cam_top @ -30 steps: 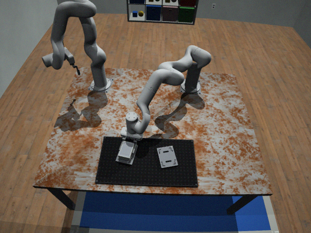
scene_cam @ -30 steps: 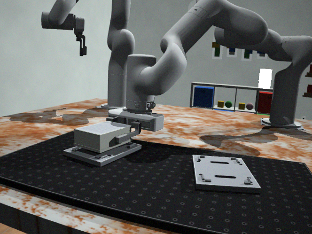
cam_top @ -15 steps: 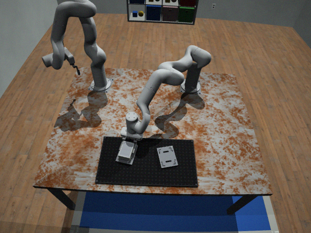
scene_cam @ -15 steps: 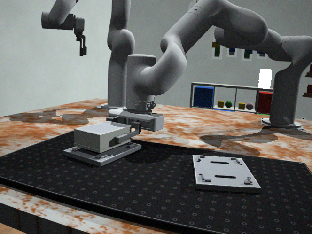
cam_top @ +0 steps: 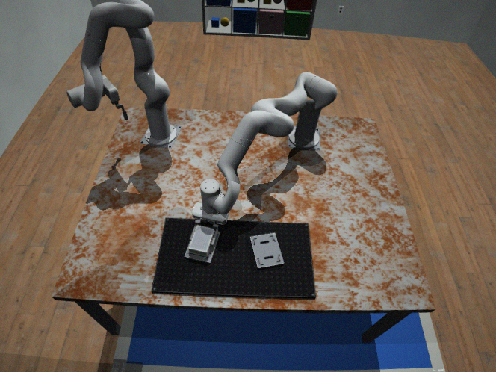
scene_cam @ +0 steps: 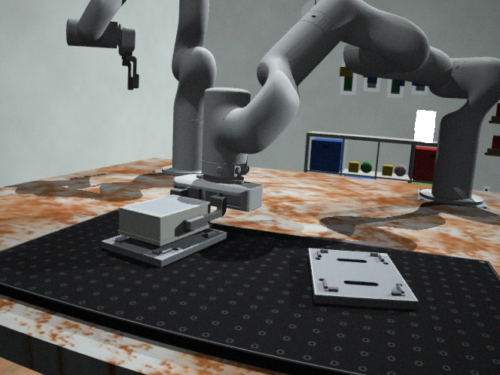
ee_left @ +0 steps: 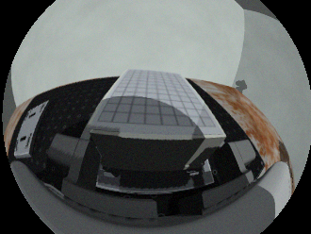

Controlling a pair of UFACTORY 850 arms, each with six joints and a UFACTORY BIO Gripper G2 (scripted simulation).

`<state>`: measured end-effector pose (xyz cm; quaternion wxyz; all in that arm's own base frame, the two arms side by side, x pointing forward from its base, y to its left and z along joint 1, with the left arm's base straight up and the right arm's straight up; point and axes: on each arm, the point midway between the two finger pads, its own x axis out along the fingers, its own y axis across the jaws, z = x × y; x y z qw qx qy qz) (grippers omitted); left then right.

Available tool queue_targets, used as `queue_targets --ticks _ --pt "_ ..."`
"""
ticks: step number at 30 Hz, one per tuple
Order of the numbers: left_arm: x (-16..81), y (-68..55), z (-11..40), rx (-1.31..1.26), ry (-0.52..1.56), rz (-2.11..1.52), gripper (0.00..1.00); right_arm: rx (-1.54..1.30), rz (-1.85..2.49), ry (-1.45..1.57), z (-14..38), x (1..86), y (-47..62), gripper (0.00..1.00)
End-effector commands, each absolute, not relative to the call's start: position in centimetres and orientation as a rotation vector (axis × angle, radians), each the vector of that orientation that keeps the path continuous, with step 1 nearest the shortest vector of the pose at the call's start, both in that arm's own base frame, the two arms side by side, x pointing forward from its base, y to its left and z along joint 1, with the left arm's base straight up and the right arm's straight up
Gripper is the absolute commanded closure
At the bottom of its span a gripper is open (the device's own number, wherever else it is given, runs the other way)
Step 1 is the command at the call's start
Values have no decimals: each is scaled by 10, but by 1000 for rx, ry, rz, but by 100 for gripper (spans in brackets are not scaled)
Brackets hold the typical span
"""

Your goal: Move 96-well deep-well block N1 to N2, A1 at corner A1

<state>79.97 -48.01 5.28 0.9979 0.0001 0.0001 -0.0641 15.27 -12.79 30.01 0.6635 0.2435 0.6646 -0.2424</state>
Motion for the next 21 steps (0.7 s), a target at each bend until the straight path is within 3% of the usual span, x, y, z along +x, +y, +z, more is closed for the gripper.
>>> queue_targets --ticks 1,21 --pt "800 -481 55 -1 -2 -128 100 550 -548 1501 300 153 -128 0" --pt "801 -481 52 -1 -2 -128 100 550 -548 1501 300 153 -128 0"
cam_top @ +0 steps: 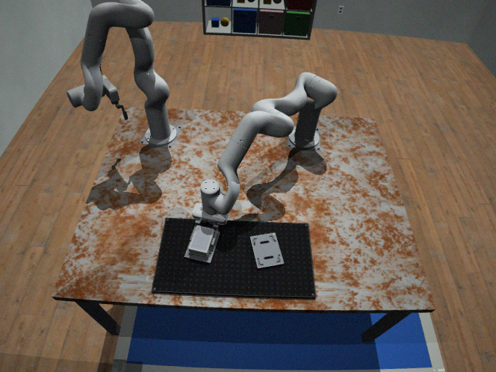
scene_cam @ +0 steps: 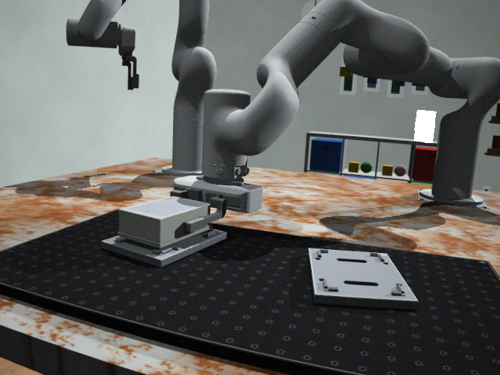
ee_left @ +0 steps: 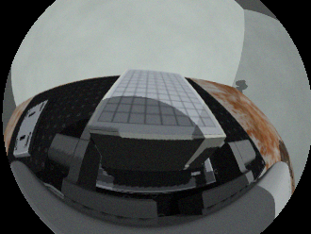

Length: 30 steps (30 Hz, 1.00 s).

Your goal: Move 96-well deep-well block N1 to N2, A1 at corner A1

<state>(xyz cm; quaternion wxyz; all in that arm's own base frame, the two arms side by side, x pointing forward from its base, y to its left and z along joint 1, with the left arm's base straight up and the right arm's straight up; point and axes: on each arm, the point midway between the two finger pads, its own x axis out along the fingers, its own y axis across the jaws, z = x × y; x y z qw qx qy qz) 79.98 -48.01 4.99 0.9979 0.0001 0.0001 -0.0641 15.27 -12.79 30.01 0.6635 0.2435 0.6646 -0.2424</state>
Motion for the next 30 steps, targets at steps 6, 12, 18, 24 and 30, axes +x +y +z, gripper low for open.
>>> queue_targets --ticks 6,12,18,24,30 --pt "801 -481 51 -1 -2 -128 100 550 -548 1501 300 153 -128 0" --pt "801 -481 50 -1 -2 -128 100 550 -548 1501 300 153 -128 0" --pt "801 -481 49 -1 -2 -128 100 550 -548 1501 300 153 -128 0" --pt "801 -481 48 -1 -2 -128 100 550 -548 1501 300 153 -128 0" --pt "801 -481 47 -1 -2 -128 100 550 -548 1501 300 153 -128 0"
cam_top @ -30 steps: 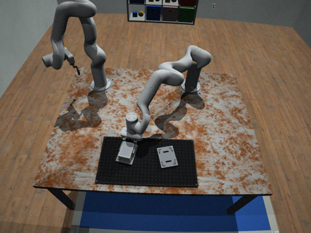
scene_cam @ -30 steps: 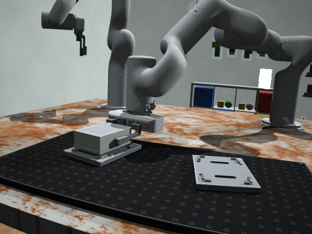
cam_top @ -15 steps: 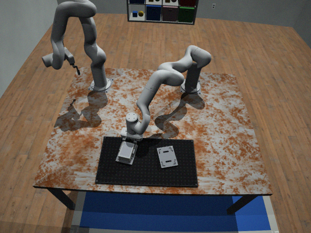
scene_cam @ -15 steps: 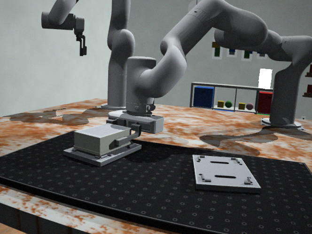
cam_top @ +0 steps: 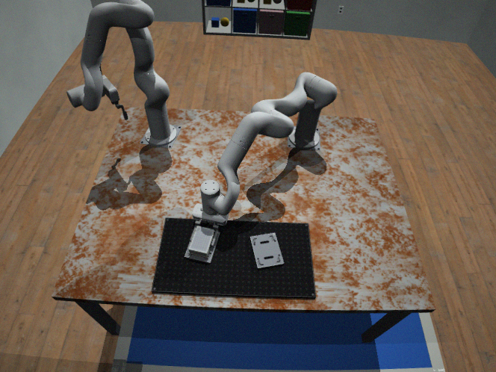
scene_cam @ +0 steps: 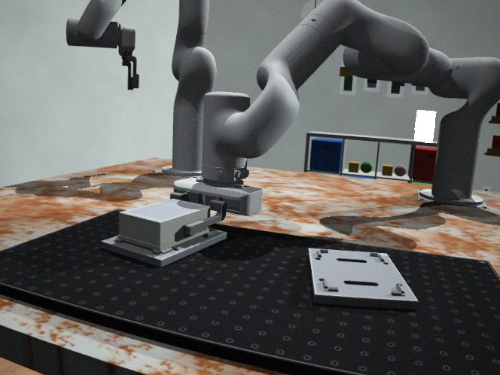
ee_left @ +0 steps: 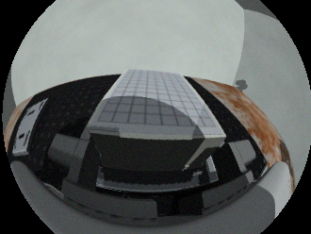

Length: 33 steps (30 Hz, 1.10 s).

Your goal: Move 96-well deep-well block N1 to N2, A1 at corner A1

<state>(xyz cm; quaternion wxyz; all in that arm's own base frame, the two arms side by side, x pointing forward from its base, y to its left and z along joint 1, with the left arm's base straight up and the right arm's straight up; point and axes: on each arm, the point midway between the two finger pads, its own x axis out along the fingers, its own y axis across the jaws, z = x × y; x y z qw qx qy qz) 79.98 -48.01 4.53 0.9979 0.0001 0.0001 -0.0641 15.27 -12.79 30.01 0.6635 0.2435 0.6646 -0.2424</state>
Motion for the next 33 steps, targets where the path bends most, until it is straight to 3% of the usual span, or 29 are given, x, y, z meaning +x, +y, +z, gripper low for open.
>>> queue_targets --ticks 1,11,12,33 --pt "801 -481 47 -1 -2 -128 100 550 -548 1501 300 153 -128 0" --pt "801 -481 45 -1 -2 -128 100 550 -548 1501 300 153 -128 0" --pt "801 -481 45 -1 -2 -128 63 550 -548 1501 300 153 -128 0" --pt "801 -481 45 -1 -2 -128 63 550 -548 1501 300 153 -128 0"
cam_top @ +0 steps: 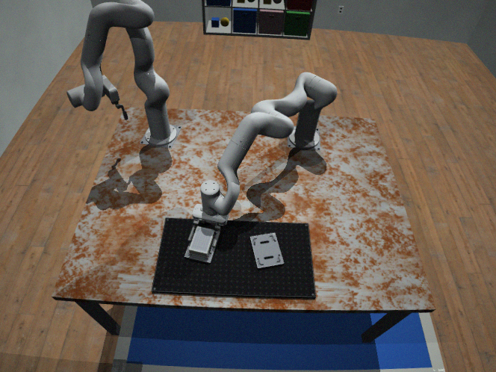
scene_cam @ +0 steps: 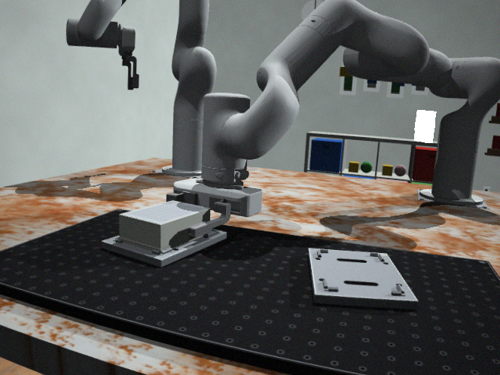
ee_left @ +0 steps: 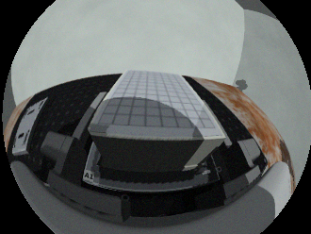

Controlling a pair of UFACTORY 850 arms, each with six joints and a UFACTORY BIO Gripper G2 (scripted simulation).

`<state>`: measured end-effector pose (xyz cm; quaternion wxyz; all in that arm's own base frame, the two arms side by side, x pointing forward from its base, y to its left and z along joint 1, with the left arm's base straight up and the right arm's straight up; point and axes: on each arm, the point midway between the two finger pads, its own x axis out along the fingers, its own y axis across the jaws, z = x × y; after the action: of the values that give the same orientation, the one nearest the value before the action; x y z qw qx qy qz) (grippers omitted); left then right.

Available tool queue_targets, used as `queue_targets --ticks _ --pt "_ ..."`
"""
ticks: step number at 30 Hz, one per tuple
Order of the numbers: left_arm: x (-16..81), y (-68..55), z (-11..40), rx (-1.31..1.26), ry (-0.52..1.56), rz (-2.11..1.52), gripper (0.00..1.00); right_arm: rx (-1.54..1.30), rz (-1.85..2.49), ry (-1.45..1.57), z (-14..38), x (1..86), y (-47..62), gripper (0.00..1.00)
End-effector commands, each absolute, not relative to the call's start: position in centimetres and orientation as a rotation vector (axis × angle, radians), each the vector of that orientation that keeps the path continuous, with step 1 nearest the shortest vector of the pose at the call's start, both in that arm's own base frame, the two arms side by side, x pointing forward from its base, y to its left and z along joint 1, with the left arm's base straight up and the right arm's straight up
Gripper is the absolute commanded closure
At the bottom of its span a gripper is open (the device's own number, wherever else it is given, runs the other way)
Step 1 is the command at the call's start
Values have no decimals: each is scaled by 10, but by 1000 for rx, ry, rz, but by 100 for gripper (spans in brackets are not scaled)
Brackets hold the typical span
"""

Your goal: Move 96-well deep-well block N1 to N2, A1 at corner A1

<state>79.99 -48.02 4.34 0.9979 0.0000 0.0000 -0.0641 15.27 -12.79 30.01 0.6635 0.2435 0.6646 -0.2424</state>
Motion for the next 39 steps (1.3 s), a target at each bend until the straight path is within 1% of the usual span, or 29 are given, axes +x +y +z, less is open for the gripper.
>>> queue_targets --ticks 1,13,39 --pt "801 -481 45 -1 -2 -128 63 550 -548 1501 300 153 -128 0" --pt "801 -481 45 -1 -2 -128 63 550 -548 1501 300 153 -128 0" --pt "801 -481 104 -1 -2 -128 63 550 -548 1501 300 153 -128 0"
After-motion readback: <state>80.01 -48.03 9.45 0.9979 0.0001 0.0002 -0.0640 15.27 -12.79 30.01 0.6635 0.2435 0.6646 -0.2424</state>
